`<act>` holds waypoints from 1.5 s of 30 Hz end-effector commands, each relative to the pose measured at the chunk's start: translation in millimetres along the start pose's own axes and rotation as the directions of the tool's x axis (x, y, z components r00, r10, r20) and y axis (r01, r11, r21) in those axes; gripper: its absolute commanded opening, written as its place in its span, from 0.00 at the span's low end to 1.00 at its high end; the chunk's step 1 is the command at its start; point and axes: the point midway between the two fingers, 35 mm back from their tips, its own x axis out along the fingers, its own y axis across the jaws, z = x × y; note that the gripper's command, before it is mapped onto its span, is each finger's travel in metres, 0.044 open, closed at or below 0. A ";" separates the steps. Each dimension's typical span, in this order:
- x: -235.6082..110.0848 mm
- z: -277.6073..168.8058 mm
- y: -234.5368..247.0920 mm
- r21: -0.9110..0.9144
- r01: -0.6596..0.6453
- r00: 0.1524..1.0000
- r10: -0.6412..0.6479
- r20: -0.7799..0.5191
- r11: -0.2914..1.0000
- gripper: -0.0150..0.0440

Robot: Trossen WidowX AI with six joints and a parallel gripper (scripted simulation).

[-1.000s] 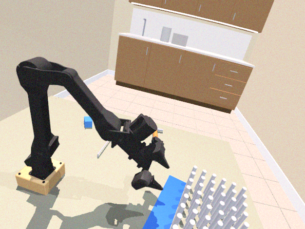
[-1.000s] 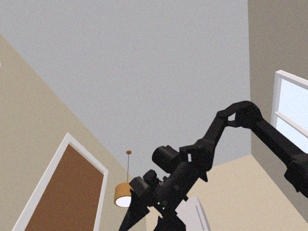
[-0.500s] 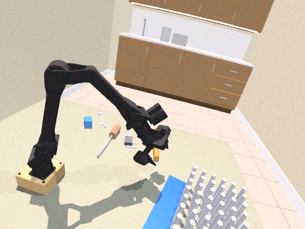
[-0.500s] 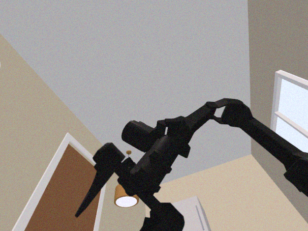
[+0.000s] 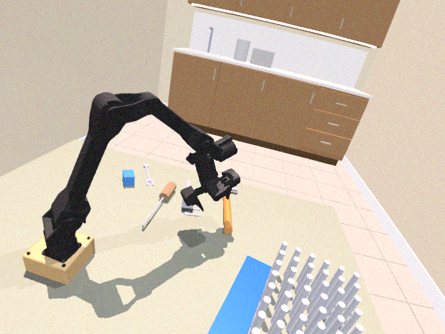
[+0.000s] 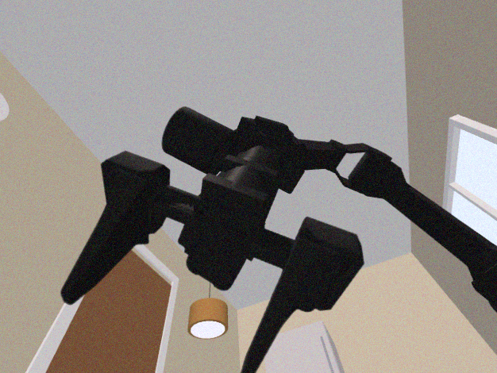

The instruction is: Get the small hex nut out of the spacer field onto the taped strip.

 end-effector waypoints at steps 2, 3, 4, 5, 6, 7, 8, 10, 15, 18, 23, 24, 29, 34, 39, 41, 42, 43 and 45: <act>-6.9 -79.5 -17.4 0.253 0.164 0.986 -0.155 -0.056 0.954 1.00; -8.1 -87.9 -20.7 0.279 0.183 0.983 -0.173 -0.058 0.943 1.00; -9.3 -96.2 -24.2 0.305 0.201 0.980 -0.192 -0.059 0.931 1.00; -10.6 -104.4 -27.9 0.331 0.218 0.976 -0.210 -0.059 0.918 1.00; -12.1 -112.5 -31.8 0.357 0.235 0.972 -0.229 -0.059 0.904 1.00; -13.7 -120.5 -35.8 0.383 0.250 0.967 -0.247 -0.058 0.889 1.00; -15.4 -128.3 -40.0 0.408 0.264 0.963 -0.265 -0.057 0.874 1.00; -19.2 -143.6 -48.8 0.457 0.289 0.953 -0.300 -0.051 0.841 1.00; -30.7 -179.5 -73.9 0.577 0.326 0.923 -0.384 -0.025 0.748 1.00; -32.9 -184.9 -78.3 0.596 0.328 0.918 -0.396 -0.019 0.733 1.00; -32.9 -184.9 -78.3 0.596 0.328 0.918 -0.396 -0.019 0.733 1.00; -32.9 -184.9 -78.3 0.596 0.328 0.918 -0.396 -0.019 0.733 1.00; -34.8 -188.9 -82.7 0.596 0.329 0.918 -0.397 -0.019 0.732 1.00; -35.4 -190.1 -83.9 0.596 0.329 0.918 -0.397 -0.019 0.732 1.00; -35.4 -190.1 -83.9 0.596 0.329 0.918 -0.397 -0.019 0.732 1.00; -36.5 -190.9 -84.9 0.596 0.280 0.933 -0.359 0.016 0.753 1.00; -38.4 -192.1 -85.8 0.593 0.217 0.949 -0.309 0.057 0.775 1.00; -40.8 -193.3 -86.4 0.588 0.153 0.962 -0.256 0.095 0.794 1.00; -43.1 -194.4 -86.7 0.584 0.101 0.970 -0.211 0.123 0.806 1.00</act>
